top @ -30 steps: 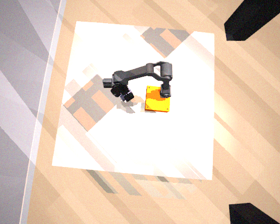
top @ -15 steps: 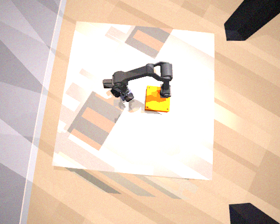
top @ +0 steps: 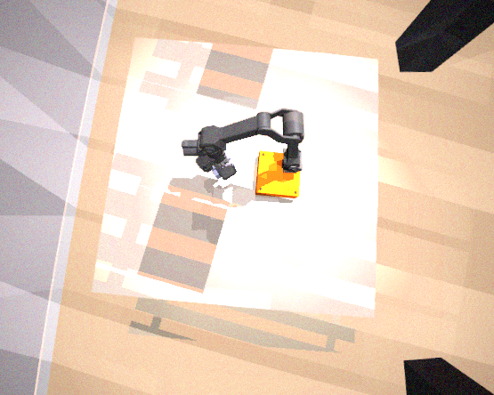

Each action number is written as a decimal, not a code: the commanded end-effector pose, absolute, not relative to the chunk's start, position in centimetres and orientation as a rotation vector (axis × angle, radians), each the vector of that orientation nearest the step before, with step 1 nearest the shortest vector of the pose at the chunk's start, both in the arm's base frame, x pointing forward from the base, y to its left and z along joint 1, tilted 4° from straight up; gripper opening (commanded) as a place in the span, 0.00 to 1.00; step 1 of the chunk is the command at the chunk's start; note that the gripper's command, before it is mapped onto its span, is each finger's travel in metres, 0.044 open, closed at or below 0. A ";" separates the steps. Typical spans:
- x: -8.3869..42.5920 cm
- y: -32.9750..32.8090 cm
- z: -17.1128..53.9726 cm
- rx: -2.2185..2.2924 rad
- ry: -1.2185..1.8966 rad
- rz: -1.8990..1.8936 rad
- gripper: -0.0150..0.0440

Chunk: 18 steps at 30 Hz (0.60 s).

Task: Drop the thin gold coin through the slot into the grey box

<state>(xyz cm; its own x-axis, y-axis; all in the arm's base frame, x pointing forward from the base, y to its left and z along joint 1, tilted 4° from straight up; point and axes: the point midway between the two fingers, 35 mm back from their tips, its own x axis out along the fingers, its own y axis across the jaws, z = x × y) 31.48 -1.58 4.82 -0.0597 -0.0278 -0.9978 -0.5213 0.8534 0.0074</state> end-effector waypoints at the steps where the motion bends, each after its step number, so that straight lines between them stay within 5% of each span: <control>1: 31.4 -1.6 4.5 -0.446 1.595 0.430 0.25; 18: 31.3 -1.6 3.6 -0.446 1.595 0.431 0.25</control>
<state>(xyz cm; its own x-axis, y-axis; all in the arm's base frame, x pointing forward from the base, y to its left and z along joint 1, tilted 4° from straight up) 31.39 -1.60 3.82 -0.0601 -0.0277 -0.9978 -0.5226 0.8525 0.0078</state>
